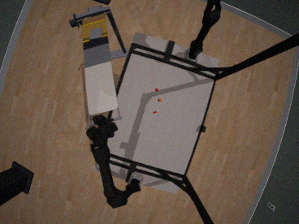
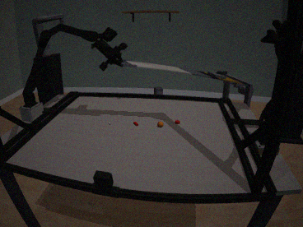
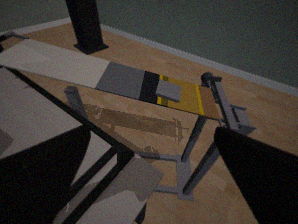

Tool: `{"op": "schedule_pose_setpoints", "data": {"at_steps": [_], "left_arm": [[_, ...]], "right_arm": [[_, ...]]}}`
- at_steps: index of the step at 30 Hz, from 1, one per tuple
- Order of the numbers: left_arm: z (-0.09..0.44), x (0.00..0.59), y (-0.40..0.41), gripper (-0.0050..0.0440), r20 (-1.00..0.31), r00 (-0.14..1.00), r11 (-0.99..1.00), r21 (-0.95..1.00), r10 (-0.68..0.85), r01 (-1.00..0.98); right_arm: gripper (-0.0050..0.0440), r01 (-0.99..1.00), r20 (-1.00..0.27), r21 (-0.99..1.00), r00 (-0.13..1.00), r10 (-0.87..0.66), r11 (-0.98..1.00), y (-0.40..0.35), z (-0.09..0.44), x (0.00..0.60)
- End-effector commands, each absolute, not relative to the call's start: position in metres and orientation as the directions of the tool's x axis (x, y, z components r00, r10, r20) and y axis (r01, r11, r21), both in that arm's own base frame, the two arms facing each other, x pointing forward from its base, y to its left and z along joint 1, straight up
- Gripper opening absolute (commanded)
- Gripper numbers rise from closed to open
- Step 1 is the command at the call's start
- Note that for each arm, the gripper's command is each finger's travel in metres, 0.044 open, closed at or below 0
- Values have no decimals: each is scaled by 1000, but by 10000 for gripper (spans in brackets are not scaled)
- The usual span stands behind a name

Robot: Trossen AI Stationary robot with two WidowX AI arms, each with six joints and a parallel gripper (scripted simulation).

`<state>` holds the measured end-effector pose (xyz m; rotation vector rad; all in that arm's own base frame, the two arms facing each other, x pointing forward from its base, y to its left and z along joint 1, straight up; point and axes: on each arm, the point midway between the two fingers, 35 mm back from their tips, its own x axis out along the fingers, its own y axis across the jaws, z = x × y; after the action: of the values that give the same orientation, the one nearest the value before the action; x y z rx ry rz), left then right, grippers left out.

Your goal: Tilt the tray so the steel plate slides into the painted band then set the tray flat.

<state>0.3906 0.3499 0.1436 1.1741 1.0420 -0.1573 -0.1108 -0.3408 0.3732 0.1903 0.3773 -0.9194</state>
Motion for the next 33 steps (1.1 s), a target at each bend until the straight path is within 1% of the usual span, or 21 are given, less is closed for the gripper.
{"op": "schedule_pose_setpoints", "data": {"at_steps": [1,33], "left_arm": [[174,395,354,0,-685,590,403,729,428,554],[184,397,356,0,-666,604,391,746,438,539]], "right_arm": [[440,802,-395,0,549,-737,597,-341,373,-111],[440,802,-395,0,549,-737,597,-341,373,-111]]}}
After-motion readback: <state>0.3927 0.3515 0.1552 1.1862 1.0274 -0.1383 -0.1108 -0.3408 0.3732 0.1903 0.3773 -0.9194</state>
